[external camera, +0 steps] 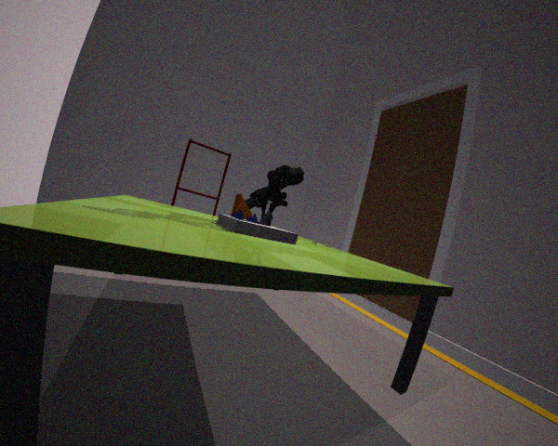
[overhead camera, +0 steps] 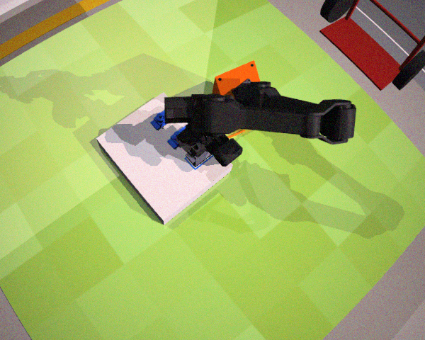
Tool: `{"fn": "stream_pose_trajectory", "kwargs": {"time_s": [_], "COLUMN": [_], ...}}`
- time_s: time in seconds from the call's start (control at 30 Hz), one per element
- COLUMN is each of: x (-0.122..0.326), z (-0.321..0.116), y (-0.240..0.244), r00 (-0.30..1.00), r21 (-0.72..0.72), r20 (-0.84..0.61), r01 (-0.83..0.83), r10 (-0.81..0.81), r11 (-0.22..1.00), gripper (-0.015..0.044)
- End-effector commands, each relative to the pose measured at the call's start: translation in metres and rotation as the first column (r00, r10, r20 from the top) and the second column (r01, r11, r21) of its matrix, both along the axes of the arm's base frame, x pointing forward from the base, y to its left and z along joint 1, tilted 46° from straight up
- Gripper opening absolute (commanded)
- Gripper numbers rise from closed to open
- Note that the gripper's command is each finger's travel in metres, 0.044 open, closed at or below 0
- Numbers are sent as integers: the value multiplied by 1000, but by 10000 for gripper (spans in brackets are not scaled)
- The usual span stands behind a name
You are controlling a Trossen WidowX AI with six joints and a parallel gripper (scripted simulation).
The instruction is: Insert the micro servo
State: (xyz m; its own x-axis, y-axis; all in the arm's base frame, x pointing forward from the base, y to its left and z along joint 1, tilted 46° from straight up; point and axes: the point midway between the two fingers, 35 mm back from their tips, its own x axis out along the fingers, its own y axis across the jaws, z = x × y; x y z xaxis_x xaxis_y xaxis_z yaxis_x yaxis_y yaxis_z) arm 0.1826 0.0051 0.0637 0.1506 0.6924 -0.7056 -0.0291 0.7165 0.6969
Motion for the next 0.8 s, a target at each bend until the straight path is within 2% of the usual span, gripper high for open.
{"fn": "stream_pose_trajectory", "kwargs": {"time_s": [0.0,0.77], "x": [1,5], "z": [-2,-19], "y": [3,19], "r00": [1000,1000], "r21": [3,4], "r20": [3,4], "r01": [6,6], "r10": [-6,-6], "r11": [1000,1000], "gripper": [0,0]}}
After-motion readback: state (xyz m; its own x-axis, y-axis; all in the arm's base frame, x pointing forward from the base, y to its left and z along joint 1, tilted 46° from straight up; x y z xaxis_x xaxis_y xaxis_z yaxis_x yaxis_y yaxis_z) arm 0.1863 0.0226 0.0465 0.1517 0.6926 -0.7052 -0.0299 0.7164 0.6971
